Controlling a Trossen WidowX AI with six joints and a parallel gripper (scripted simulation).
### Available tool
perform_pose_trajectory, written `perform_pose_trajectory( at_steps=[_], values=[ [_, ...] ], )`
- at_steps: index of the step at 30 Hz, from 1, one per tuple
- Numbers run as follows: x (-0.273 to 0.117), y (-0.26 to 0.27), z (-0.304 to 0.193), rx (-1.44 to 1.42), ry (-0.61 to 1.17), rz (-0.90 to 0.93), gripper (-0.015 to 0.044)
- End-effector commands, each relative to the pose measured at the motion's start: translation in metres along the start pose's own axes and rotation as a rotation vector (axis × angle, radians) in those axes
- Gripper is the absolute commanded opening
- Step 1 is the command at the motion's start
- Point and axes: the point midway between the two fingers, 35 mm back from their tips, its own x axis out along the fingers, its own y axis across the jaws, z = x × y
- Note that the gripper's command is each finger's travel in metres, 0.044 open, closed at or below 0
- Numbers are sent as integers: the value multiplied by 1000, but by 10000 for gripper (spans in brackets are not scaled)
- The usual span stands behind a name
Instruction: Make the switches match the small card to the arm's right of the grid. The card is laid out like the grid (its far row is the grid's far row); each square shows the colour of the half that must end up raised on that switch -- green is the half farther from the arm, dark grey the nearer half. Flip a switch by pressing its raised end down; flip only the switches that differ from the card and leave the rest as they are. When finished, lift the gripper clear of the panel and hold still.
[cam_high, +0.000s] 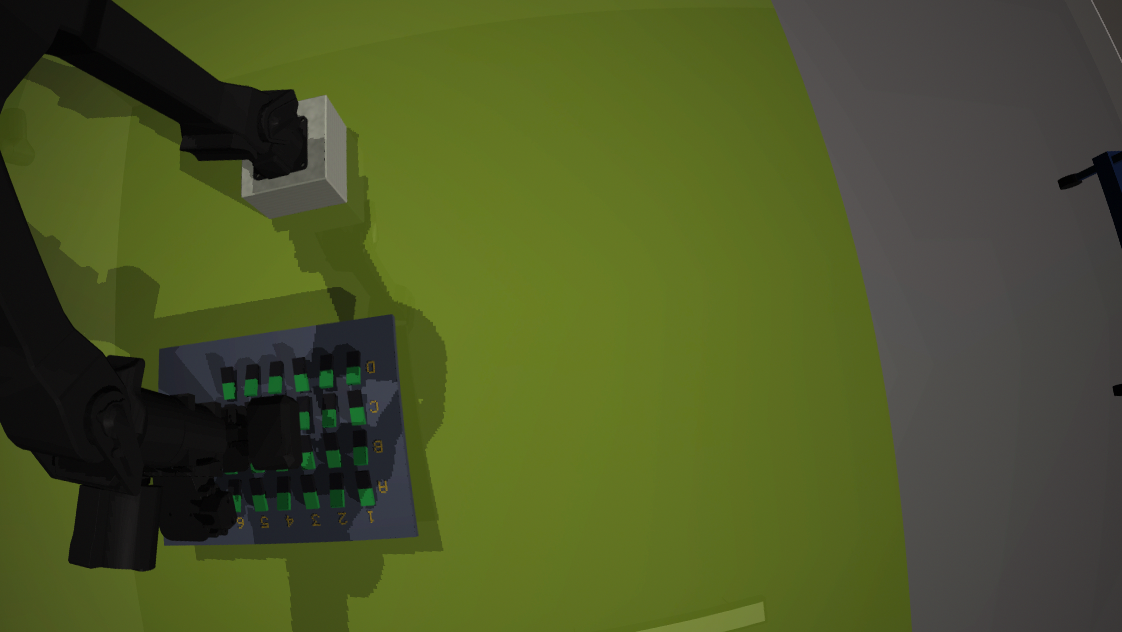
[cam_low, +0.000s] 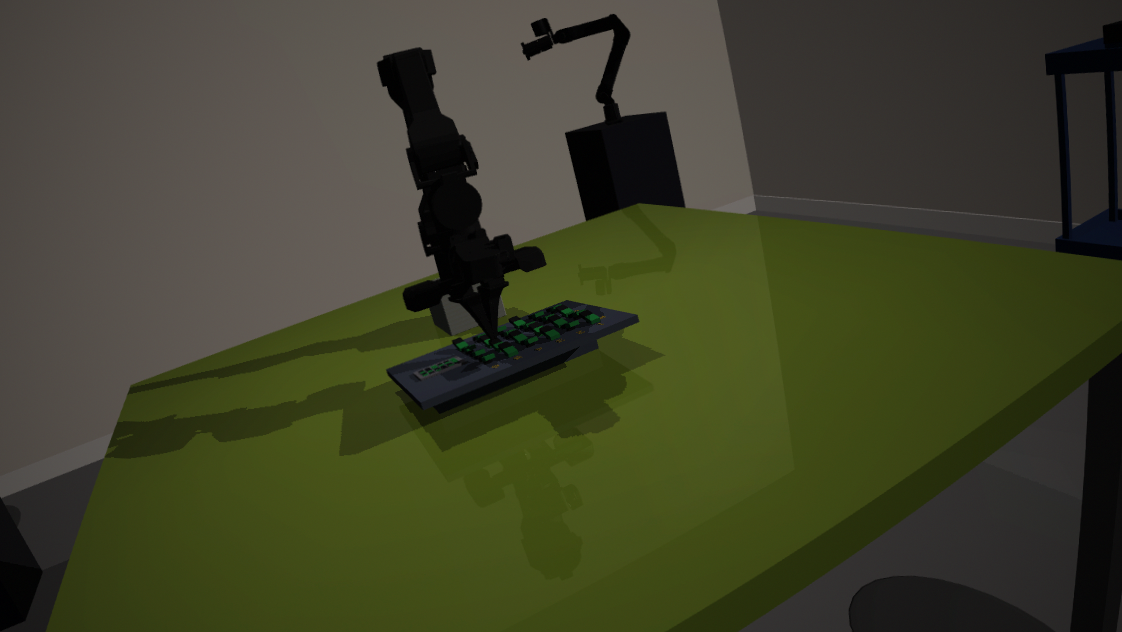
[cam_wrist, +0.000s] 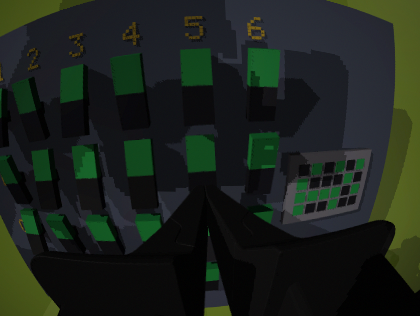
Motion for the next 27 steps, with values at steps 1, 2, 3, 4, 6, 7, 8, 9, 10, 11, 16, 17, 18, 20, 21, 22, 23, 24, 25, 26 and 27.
perform_pose_trajectory(
  at_steps=[1,2,3,4,6,7,8,9,10,11,16,17,18,20,21,22,23,24,25,26,27],
  values=[
    [1,0,0,1,0,3,0],
    [1,0,0,1,0,3,0],
    [1,0,0,1,0,3,0],
    [1,0,0,1,0,3,0],
    [1,0,0,1,0,3,0],
    [2,0,0,1,0,3,0],
    [2,0,0,1,0,3,0],
    [2,0,0,1,0,3,0],
    [2,0,0,1,0,3,0],
    [2,0,0,1,0,3,0],
    [3,0,0,1,0,3,0],
    [3,0,0,1,0,3,0],
    [3,0,0,1,0,3,0],
    [3,0,0,1,0,3,0],
    [3,0,0,1,0,3,0],
    [4,0,0,1,0,3,0],
    [4,0,0,1,0,3,0],
    [4,0,0,1,0,3,0],
    [4,0,0,1,0,3,0],
    [4,0,0,1,0,3,0],
    [4,0,0,1,0,3,0]
  ],
)
